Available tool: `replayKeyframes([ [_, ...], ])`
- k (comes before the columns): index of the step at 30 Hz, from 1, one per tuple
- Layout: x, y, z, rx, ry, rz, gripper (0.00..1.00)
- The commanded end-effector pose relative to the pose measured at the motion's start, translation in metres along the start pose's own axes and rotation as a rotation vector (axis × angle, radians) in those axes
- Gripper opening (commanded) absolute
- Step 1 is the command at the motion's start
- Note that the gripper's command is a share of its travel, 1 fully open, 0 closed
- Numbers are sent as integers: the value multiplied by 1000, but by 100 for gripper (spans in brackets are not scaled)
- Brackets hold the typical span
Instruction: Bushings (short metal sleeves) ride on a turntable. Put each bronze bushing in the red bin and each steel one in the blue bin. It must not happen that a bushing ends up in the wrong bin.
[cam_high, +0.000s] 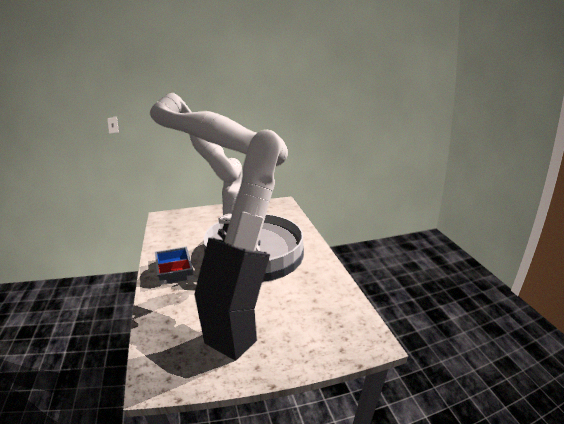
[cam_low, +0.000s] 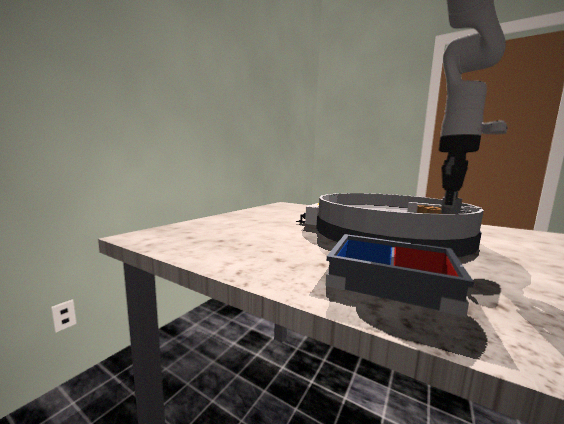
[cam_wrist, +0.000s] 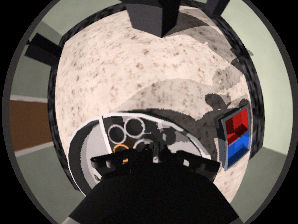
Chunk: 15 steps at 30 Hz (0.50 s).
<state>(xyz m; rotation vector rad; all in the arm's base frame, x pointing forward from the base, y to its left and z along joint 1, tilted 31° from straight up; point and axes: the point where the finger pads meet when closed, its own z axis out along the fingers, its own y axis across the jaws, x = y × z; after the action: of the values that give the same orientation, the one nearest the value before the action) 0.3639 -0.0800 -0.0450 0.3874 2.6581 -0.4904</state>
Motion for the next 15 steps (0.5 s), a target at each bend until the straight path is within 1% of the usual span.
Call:
replayKeyframes([
  [1,0,0,-1,-1,0,0,0],
  [15,0,0,-4,-1,0,0,0],
])
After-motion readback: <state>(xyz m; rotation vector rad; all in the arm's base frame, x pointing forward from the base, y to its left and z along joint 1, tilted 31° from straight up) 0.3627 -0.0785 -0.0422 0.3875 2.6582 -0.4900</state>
